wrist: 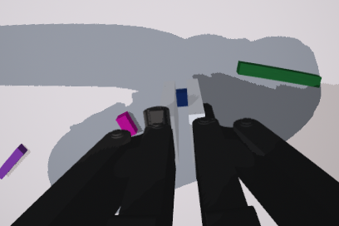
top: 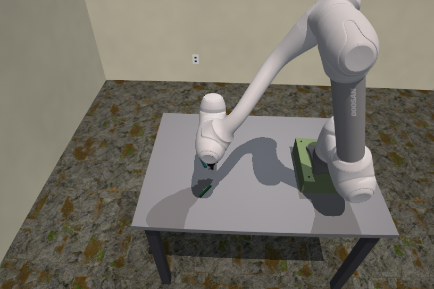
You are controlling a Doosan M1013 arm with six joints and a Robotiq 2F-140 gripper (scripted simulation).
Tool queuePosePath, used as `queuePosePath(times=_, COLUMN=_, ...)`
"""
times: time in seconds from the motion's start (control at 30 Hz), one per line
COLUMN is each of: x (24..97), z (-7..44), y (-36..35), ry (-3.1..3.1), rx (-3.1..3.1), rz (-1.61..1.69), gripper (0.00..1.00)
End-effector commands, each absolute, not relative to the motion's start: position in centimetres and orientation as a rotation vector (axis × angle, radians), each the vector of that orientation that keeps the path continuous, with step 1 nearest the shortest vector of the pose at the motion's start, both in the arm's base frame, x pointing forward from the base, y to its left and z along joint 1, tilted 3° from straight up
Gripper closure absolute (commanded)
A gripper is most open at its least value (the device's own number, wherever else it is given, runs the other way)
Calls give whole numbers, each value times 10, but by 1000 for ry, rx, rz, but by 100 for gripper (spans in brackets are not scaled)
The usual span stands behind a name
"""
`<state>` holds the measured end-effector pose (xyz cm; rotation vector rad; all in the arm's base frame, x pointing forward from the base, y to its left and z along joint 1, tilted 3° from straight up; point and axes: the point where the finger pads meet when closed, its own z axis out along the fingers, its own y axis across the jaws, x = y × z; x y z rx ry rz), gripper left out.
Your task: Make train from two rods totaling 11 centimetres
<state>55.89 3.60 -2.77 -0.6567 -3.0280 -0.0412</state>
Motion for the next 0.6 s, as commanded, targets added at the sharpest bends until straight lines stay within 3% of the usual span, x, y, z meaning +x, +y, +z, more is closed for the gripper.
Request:
queuePosePath(times=0.0, x=556, z=-43, y=37, ry=-3025, rx=-658, rz=-41, gripper=97)
queuePosePath(times=0.57, x=556, z=-60, y=38, ry=-3025, rx=-658, rz=-41, gripper=97)
